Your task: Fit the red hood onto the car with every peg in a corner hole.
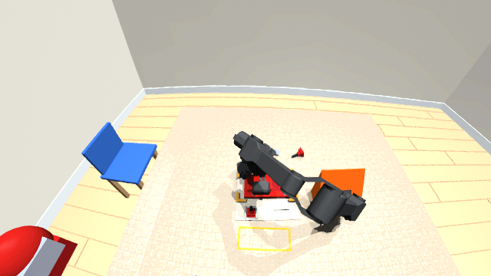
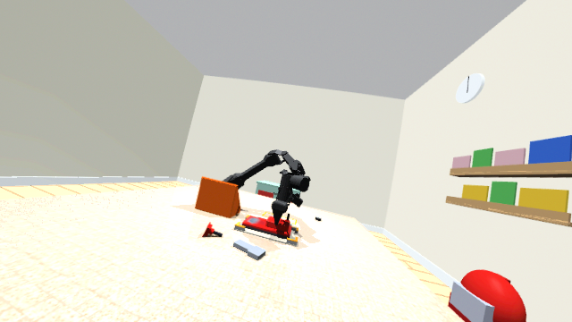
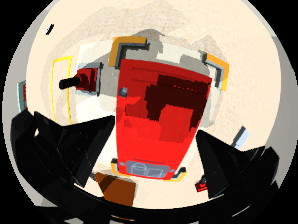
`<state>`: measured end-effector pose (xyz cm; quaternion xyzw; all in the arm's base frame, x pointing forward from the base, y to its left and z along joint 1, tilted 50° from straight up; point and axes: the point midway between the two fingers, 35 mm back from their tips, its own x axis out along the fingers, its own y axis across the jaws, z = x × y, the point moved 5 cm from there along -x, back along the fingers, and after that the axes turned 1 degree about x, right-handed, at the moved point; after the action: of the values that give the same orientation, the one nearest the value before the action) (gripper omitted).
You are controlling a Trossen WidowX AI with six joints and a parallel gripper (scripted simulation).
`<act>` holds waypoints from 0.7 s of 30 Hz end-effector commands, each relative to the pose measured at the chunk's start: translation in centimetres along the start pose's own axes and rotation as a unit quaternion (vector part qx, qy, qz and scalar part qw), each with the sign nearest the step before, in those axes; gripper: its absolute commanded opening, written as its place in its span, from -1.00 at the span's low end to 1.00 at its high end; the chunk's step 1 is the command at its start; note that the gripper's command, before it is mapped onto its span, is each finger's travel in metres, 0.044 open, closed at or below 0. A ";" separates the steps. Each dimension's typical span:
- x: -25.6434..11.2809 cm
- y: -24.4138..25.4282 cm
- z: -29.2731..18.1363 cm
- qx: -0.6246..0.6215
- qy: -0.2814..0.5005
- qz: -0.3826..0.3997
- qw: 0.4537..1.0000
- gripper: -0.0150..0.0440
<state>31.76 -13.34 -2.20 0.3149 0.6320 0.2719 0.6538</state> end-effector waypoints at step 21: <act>-6.4 -0.2 -0.2 -0.001 -0.008 -0.004 1.000 1.00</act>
<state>31.31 -18.25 1.79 0.3159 0.6268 0.2673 0.6602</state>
